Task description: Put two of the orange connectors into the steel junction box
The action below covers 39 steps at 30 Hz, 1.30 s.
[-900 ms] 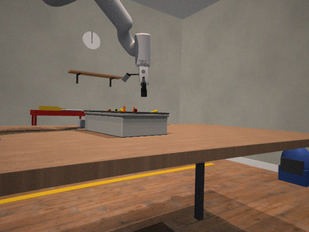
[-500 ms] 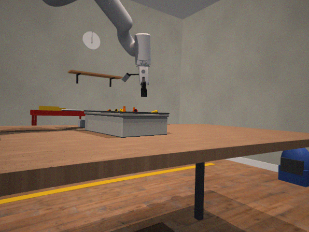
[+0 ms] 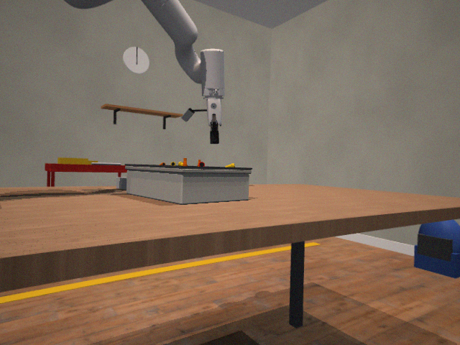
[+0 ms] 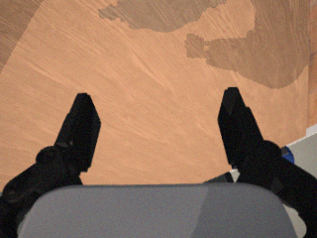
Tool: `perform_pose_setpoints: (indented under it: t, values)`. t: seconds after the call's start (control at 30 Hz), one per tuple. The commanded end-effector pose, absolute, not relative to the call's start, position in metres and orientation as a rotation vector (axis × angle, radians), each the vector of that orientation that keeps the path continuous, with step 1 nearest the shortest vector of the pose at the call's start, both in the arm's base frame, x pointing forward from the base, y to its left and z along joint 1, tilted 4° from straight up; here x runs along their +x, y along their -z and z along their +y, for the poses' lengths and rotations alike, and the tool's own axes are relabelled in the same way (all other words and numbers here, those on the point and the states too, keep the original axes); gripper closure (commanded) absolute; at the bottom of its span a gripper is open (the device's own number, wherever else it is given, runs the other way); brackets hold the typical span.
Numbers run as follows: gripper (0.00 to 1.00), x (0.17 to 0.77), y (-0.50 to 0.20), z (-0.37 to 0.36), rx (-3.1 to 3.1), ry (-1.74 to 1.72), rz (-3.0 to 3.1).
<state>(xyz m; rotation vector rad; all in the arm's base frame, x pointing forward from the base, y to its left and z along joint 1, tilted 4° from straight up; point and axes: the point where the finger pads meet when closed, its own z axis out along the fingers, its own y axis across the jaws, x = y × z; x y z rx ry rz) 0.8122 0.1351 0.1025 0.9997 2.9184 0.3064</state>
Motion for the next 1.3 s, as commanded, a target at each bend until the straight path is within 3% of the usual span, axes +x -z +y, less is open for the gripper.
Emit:
perform_pose_setpoints:
  t: [0.0,0.77,1.27]
  values:
    - [0.00,0.807,-0.107,0.118,1.032,-0.293,2.910]
    - [0.00,0.722,-0.125,-0.020,1.324,-0.168,2.846]
    - [0.00,0.615,-0.136,-0.106,1.553,-0.079,2.782]
